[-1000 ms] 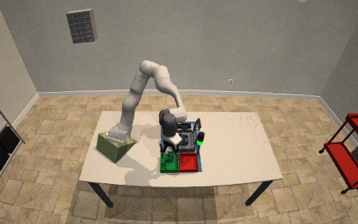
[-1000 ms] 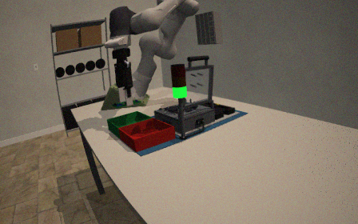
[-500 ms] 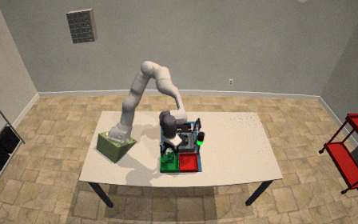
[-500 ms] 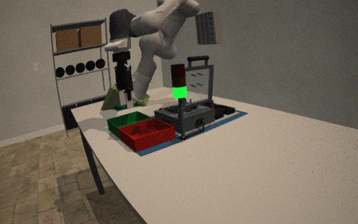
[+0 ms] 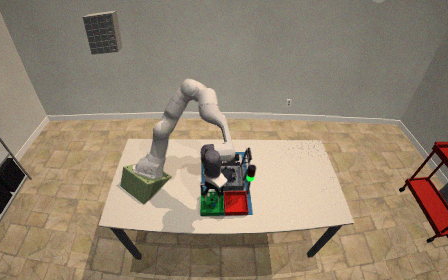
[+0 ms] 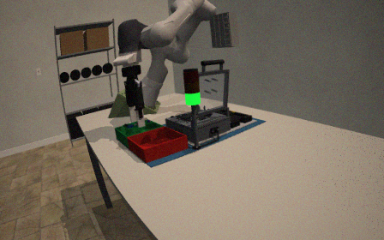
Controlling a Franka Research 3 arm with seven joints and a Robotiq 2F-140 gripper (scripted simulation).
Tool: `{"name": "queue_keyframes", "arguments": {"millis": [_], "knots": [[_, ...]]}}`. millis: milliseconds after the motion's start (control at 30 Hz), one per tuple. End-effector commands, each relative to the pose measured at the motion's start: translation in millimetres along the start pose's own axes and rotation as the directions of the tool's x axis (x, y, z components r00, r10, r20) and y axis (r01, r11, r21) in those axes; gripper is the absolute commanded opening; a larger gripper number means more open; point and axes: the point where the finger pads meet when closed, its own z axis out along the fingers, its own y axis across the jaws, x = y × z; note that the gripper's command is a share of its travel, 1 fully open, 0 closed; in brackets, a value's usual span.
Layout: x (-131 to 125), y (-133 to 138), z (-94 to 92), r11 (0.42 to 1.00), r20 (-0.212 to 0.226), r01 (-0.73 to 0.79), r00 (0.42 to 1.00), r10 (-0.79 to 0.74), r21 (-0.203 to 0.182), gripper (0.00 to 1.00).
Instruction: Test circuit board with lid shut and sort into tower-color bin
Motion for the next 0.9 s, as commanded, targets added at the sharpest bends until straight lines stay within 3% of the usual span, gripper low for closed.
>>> {"name": "queue_keyframes", "arguments": {"millis": [0, 467, 867], "knots": [[2.9, -0.8, 10.8, 1.0, -0.009, 0.024, 1.0, -0.024, 0.007, 0.46], [3.2, -1.0, 36.6, 1.0, -0.009, 0.024, 1.0, -0.024, 0.007, 0.46], [3.3, -1.0, 41.6, 1.0, -0.009, 0.024, 1.0, -0.024, 0.007, 0.46]]}}
